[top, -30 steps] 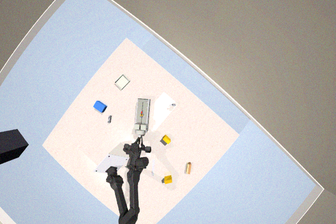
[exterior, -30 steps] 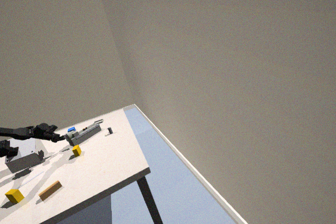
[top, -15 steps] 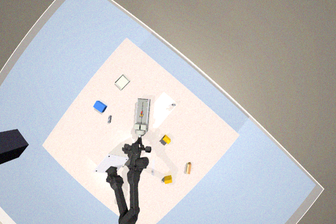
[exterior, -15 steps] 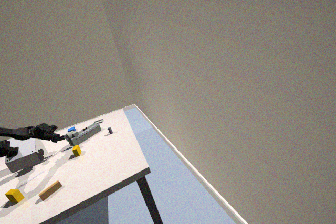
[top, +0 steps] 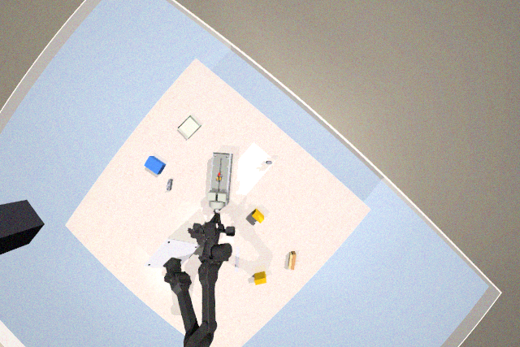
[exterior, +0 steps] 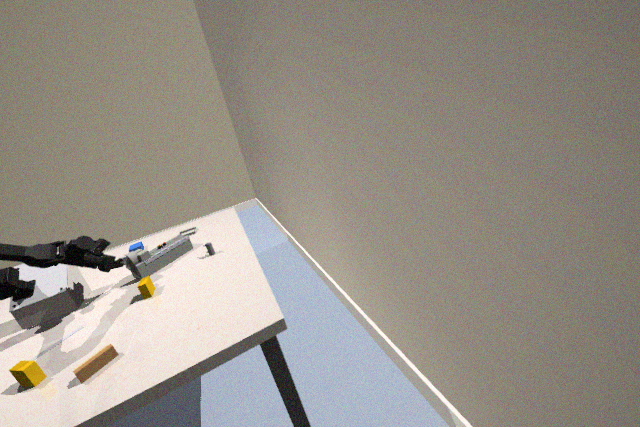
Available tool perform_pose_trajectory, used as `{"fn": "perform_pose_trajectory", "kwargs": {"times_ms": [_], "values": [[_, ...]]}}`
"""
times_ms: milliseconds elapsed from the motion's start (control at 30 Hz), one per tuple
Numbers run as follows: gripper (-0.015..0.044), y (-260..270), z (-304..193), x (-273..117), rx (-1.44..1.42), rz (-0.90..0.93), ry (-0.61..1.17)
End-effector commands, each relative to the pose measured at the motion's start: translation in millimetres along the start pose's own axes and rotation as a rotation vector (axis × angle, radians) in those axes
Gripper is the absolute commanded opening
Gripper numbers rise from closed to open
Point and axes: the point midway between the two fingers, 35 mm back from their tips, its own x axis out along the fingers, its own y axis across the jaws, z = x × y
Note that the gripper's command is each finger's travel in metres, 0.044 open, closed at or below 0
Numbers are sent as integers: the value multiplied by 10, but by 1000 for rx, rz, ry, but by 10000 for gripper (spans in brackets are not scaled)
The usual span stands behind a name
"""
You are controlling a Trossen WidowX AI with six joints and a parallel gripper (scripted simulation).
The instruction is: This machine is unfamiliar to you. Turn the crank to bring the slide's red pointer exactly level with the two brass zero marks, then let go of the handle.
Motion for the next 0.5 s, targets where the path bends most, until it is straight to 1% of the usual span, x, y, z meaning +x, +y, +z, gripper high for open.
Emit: {"fn": "perform_pose_trajectory", "kwargs": {"times_ms": [0,467], "values": [[0,-90,-20,19,10,-18,8],[0,-161,-74,69,9,-19,8]]}}
